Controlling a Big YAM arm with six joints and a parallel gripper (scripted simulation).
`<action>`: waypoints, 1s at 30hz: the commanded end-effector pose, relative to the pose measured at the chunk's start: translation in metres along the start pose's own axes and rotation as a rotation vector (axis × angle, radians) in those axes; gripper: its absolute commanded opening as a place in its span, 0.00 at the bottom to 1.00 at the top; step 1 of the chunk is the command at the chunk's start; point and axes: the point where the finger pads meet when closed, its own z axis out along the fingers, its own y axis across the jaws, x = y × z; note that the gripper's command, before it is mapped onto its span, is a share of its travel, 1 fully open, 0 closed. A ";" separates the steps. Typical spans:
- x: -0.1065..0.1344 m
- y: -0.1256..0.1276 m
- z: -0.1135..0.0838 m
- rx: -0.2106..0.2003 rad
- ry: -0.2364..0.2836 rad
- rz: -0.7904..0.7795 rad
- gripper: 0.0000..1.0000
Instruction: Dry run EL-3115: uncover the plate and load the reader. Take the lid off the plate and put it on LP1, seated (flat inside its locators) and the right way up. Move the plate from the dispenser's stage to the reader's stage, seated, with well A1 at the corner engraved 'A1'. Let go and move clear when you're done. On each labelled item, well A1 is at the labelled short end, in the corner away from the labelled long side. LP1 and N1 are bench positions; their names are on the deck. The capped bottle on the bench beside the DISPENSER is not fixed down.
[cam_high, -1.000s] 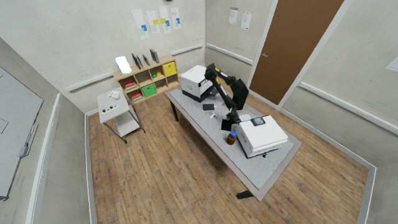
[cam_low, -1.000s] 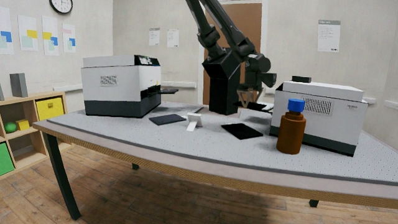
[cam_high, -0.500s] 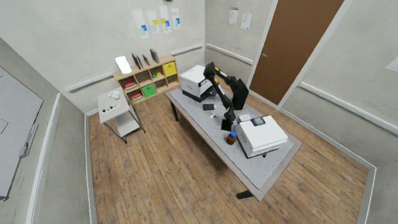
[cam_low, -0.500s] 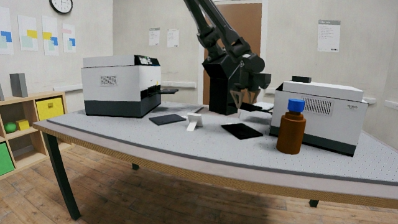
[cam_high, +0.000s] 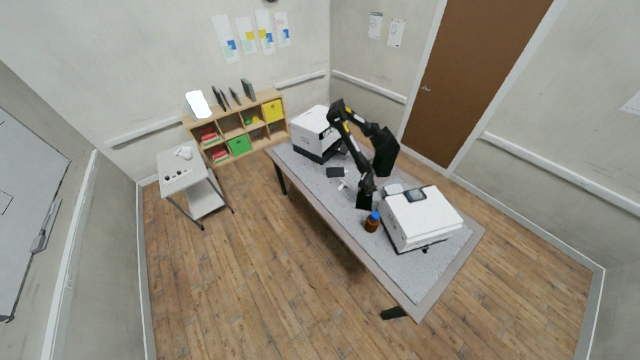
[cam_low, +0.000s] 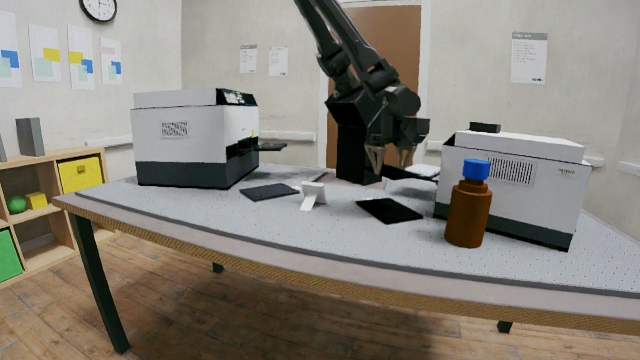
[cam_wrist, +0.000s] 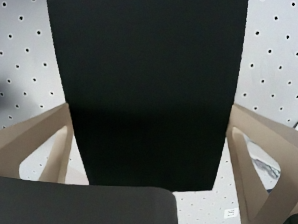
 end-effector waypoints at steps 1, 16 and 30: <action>-0.003 -0.011 -0.003 0.005 -0.004 0.065 0.85; -0.009 0.007 -0.004 0.010 -0.018 0.042 0.85; -0.003 0.002 0.007 0.014 0.001 0.062 0.85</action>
